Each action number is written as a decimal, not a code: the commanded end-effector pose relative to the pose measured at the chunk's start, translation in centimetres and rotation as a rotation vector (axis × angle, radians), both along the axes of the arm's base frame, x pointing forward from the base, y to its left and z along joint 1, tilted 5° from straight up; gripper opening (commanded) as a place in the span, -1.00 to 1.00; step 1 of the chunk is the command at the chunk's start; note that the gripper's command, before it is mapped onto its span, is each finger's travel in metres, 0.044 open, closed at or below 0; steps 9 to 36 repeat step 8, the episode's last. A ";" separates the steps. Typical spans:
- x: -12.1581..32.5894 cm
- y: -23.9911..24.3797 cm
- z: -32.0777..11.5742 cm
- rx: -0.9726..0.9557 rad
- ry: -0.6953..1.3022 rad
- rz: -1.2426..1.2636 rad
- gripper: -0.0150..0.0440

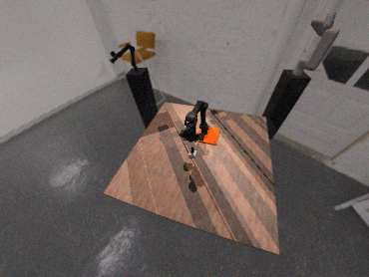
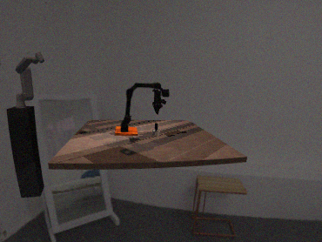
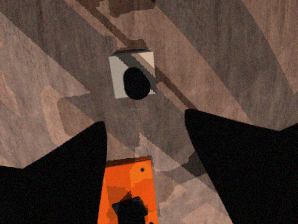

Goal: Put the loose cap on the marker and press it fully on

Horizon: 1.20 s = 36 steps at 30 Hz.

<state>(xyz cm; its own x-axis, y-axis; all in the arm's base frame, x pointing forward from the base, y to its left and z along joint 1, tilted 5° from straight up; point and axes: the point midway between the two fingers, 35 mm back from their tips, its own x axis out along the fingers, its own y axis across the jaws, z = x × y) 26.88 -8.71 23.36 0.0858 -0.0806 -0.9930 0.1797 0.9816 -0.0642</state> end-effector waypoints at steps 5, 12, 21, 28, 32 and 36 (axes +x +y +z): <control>0.0 0.0 0.1 -0.001 -0.001 -0.006 0.93; 0.0 0.0 0.1 -0.001 -0.001 -0.006 1.00; 0.0 0.0 0.1 -0.001 -0.001 -0.006 1.00; 0.0 0.0 0.1 -0.001 -0.001 -0.006 1.00; 0.0 0.0 0.1 -0.001 -0.001 -0.006 1.00; 0.0 0.0 0.1 -0.001 -0.001 -0.006 1.00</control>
